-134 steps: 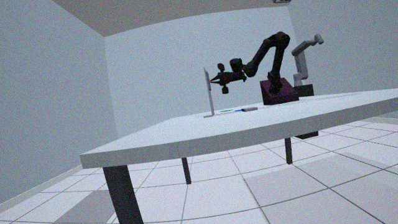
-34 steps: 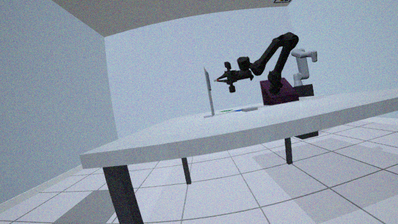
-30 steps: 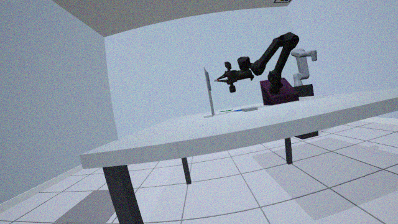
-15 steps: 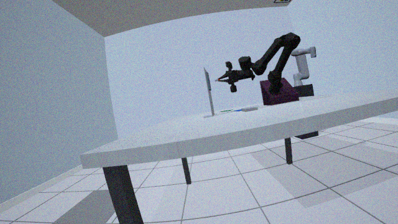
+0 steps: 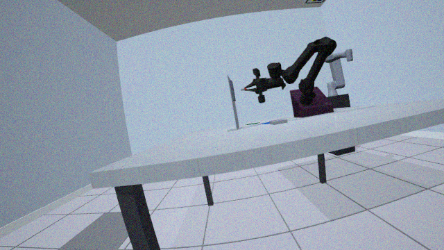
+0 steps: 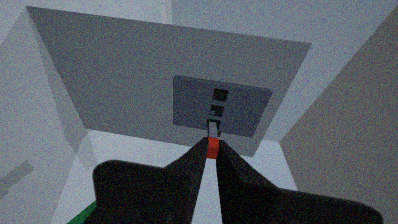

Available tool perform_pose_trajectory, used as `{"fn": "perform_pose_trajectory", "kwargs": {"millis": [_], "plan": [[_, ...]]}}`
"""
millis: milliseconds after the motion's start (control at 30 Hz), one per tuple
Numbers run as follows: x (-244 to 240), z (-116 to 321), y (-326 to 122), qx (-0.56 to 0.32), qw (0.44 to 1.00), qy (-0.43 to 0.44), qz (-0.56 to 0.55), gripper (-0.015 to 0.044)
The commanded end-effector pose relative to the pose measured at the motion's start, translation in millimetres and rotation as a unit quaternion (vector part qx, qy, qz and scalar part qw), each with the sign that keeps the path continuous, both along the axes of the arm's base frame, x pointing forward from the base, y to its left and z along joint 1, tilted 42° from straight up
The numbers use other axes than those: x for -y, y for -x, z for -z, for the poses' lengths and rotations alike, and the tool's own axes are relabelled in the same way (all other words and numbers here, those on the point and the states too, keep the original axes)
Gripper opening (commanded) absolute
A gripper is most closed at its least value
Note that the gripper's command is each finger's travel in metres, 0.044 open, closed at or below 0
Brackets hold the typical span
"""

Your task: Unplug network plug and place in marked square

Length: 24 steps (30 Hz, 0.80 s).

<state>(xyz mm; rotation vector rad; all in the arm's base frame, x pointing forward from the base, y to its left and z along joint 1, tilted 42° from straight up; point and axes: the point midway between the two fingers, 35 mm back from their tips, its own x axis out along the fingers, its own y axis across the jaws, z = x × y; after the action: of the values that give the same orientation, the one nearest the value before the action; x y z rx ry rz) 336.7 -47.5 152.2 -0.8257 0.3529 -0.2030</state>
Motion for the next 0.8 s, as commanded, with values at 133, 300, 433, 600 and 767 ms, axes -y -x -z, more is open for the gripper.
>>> {"fn": "perform_pose_trajectory", "kwargs": {"millis": [133,300,433,600,767], "plan": [[-0.2,-0.3,4.6,0.001,1.0,-0.001,0.002,0.0],[-0.6,-0.6,6.5,0.001,1.0,-0.002,0.002,0.0],[-0.9,-0.8,8.0,0.001,1.0,-0.002,0.002,0.0],[-1.3,-1.0,9.9,0.001,1.0,-0.002,0.002,0.0],[4.1,-6.3,9.4,-0.001,1.0,0.0,0.0,0.0]]}}
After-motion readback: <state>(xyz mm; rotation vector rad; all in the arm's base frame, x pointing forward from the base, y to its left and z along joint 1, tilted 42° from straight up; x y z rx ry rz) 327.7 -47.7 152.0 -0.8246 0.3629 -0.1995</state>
